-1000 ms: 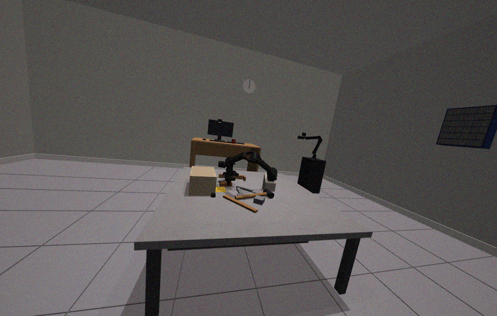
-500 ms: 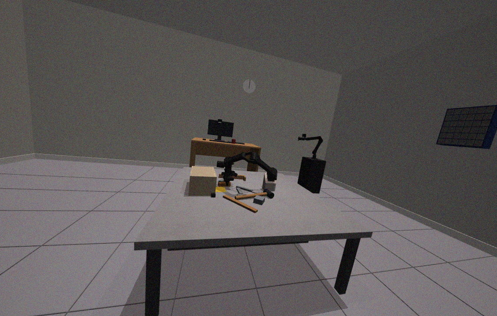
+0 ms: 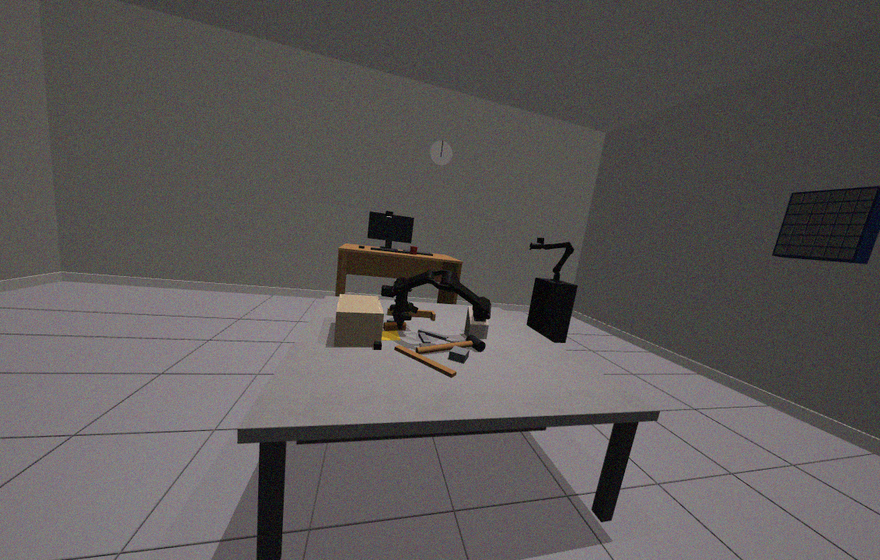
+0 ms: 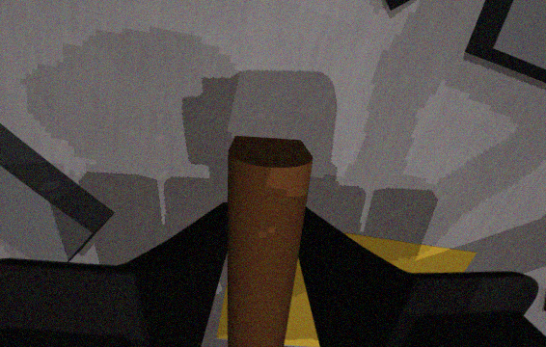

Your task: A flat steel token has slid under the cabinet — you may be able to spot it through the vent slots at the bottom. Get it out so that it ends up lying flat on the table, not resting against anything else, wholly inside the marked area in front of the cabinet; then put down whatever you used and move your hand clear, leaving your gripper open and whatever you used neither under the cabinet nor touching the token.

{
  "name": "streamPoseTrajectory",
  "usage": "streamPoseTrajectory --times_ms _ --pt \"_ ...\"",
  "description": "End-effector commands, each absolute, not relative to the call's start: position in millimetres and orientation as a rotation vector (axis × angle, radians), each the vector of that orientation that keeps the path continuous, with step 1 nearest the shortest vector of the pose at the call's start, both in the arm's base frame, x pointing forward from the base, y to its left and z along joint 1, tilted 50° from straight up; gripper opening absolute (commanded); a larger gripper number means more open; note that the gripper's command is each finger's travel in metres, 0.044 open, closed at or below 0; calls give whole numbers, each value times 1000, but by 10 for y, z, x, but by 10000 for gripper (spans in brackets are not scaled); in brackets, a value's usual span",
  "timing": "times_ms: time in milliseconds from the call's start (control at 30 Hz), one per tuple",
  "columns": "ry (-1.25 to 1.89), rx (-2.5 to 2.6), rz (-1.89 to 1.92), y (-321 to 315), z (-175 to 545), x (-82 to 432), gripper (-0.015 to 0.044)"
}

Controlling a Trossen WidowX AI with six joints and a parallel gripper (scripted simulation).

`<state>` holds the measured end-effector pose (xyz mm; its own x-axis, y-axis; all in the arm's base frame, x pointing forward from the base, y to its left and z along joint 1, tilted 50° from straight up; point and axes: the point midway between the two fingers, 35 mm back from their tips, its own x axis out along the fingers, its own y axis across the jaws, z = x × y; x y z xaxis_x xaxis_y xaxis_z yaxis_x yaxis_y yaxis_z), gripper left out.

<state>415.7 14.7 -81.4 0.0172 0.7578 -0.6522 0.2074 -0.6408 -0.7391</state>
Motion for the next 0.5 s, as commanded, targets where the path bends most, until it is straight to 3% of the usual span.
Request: streamPoseTrajectory --times_ms 0,467 --pt "-979 -1864 1657 146 -813 4211 0" --pt "-979 -1863 1657 240 -722 4186 0"
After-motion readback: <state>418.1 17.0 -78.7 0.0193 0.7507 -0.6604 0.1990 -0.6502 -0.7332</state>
